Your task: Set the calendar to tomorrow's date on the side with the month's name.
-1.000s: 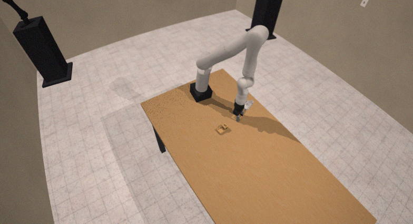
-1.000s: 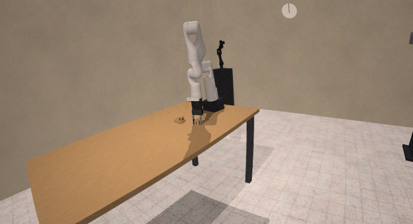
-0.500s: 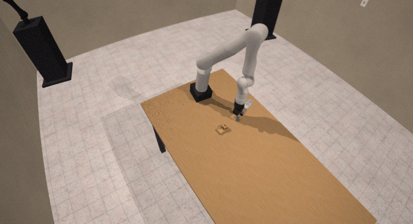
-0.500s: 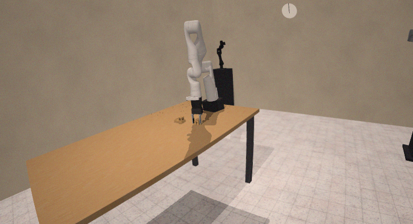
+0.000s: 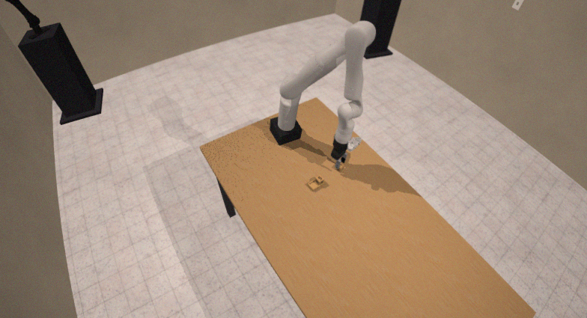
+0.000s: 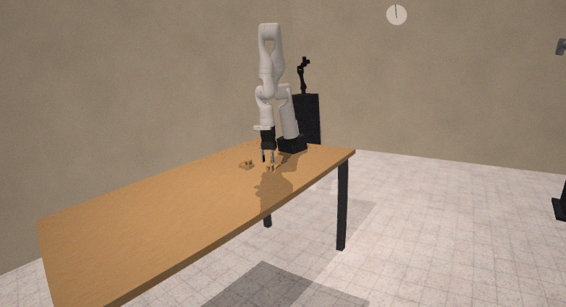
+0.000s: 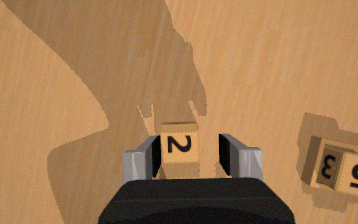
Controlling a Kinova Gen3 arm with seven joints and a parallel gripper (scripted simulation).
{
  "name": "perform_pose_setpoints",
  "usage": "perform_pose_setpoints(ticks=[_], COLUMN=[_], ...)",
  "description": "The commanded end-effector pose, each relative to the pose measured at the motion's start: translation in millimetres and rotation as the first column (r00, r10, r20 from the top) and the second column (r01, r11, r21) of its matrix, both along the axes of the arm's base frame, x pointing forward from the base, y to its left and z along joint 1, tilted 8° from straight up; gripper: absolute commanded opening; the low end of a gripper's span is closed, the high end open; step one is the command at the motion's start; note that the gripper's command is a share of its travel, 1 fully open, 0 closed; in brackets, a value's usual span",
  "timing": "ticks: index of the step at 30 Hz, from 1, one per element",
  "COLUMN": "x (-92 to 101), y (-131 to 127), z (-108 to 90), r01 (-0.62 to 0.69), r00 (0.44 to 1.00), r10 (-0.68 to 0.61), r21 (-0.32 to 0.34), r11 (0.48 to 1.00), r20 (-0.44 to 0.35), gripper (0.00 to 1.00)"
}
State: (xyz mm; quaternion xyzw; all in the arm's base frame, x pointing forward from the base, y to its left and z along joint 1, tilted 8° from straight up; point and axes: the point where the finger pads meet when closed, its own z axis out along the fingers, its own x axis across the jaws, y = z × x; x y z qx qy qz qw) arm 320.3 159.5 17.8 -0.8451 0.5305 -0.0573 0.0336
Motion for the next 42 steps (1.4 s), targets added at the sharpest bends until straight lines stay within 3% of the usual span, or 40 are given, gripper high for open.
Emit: perform_pose_setpoints(ticks=[1,15,26,27,42], x=[-3.6,-7.4,-9.3,-9.3,-9.3], y=[10,11,9,9,9], z=[14.8,44.4,47.1,47.0,47.0], r01=[-0.019,-0.02,-0.019,-0.019,-0.019], r00=[1.0,1.0,1.0,1.0,1.0], r10=[0.019,0.02,0.019,0.019,0.019], r21=[0.014,0.015,0.009,0.009,0.009], r11=[1.0,1.0,1.0,1.0,1.0], r20=[0.005,0.005,0.002,0.002,0.002], gripper=[0.9,0.9,0.9,1.0,1.0])
